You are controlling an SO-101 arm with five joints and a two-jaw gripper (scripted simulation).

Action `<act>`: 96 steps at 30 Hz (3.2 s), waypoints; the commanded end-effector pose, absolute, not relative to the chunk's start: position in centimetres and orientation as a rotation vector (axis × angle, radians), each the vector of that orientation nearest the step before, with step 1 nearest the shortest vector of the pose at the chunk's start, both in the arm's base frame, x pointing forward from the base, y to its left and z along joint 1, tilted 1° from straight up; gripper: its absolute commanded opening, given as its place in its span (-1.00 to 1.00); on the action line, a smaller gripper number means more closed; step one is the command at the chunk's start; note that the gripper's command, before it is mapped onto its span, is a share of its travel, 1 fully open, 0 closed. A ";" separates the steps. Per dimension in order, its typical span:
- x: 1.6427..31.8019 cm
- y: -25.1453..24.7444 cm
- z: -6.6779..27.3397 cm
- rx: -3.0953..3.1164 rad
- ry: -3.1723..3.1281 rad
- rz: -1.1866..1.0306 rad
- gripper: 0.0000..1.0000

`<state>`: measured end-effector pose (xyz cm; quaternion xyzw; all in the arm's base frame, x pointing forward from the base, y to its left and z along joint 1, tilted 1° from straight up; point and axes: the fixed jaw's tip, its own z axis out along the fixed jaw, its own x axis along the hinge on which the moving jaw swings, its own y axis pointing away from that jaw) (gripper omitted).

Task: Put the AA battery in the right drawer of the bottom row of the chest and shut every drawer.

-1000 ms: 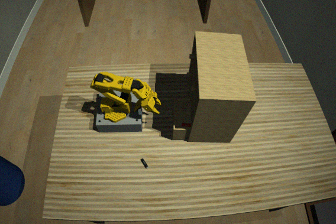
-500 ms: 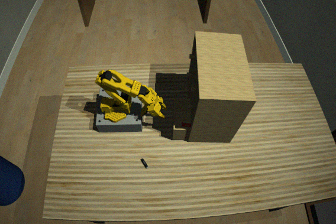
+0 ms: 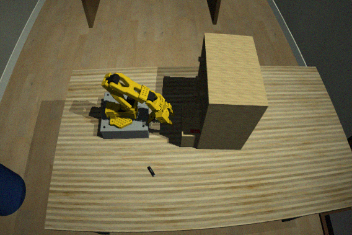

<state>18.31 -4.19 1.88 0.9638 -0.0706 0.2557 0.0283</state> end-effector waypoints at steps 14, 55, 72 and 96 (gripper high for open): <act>18.2 -4.3 1.6 2.975 -0.223 0.781 -0.57; 17.9 -4.4 1.3 2.973 -0.231 0.781 -0.57; 18.3 -4.4 0.9 2.973 -0.229 0.781 -0.57; 20.1 -4.5 -1.4 2.978 -0.219 0.783 -0.57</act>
